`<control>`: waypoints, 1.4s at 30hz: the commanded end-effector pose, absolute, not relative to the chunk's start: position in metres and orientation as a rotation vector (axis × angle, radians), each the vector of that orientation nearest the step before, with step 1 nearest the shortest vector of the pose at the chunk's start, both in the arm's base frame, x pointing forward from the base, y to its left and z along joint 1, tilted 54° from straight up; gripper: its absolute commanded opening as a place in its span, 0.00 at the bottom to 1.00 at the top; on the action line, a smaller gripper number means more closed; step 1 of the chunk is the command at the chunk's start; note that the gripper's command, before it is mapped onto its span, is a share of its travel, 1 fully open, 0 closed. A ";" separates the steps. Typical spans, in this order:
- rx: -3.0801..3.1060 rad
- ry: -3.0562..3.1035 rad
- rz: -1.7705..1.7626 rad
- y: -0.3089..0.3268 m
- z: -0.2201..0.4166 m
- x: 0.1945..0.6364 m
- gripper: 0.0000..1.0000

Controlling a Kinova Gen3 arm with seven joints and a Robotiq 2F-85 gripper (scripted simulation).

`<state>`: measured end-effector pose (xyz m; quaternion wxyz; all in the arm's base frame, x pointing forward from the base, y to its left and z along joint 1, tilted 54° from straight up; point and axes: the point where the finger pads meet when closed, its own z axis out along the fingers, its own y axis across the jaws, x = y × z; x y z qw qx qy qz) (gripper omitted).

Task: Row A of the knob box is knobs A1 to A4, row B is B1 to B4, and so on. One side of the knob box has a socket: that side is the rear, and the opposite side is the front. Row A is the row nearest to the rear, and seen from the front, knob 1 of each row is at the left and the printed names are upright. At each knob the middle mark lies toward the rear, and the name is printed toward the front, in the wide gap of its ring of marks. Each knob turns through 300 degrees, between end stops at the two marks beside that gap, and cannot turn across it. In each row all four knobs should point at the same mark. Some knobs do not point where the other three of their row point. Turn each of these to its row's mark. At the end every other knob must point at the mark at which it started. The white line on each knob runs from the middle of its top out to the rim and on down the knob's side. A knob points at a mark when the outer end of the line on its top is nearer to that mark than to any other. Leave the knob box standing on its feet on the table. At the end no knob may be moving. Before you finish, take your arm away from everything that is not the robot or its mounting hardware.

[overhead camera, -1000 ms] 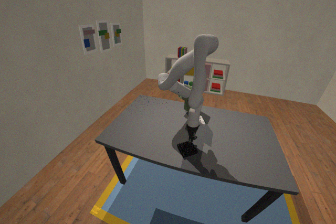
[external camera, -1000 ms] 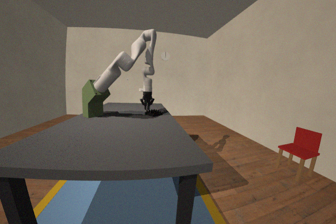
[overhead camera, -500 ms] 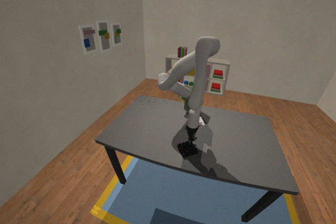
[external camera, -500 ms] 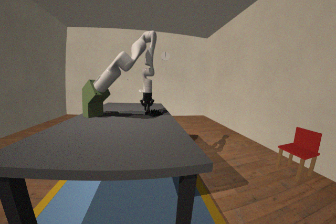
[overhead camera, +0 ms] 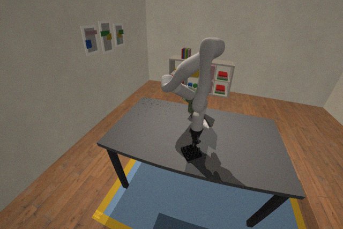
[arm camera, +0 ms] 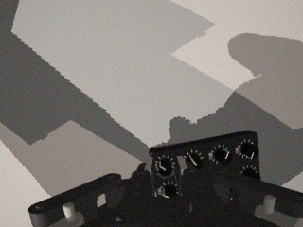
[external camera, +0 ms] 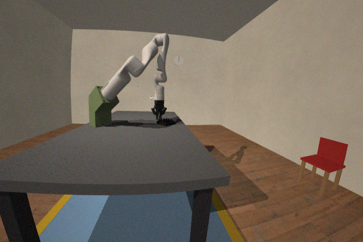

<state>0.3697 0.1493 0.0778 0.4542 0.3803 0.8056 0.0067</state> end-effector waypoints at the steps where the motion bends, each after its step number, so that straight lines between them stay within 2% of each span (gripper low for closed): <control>1: 0.938 1.989 0.018 0.150 0.078 0.370 0.19; 21: 0.938 1.989 0.018 0.150 0.078 0.370 0.19; 22: 0.938 1.989 0.018 0.150 0.078 0.370 0.08; 42: 0.938 1.989 0.018 0.150 0.078 0.370 0.08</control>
